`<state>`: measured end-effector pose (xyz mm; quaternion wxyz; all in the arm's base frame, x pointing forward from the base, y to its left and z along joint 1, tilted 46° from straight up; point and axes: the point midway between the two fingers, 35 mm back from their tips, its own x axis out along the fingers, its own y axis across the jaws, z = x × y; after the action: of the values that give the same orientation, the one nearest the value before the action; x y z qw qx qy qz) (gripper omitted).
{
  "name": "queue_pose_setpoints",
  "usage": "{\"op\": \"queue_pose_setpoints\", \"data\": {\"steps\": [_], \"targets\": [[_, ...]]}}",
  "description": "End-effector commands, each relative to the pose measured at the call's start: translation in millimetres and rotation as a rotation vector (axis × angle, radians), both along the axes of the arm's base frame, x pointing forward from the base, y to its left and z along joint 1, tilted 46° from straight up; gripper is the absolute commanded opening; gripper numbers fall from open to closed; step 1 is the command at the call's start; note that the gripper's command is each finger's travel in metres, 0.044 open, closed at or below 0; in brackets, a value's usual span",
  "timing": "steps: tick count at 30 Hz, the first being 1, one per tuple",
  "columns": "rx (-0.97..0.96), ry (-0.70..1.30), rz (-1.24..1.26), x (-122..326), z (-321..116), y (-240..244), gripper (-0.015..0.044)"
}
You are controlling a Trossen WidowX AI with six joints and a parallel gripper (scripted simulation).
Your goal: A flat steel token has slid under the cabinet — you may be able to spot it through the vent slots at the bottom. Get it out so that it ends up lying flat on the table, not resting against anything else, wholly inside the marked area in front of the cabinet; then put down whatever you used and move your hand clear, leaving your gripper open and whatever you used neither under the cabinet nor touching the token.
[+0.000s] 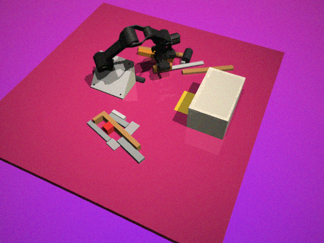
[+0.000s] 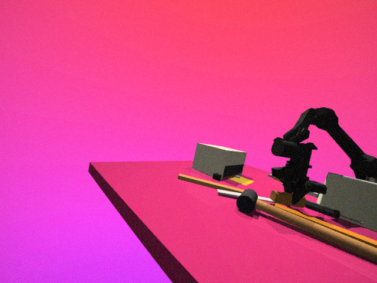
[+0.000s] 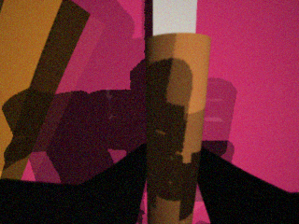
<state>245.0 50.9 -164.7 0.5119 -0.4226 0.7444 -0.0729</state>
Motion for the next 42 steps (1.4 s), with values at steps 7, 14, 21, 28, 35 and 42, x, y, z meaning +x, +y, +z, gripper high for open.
{"op": "queue_pose_setpoints", "data": {"steps": [7, 14, 21, 28, 35, 42], "targets": [[0.008, -0.019, 0.013, 6, 12, -5, 0.0], [0.008, -0.019, 0.013, 6, 18, -11, 0.0], [0.007, -0.018, 0.013, 6, 24, -17, 0.0], [0.007, -0.018, 0.014, 7, 30, -23, 0.0], [0.006, -0.018, 0.014, 7, 36, -29, 0.0], [0.006, -0.017, 0.014, 8, 42, -36, 0.0]]}}
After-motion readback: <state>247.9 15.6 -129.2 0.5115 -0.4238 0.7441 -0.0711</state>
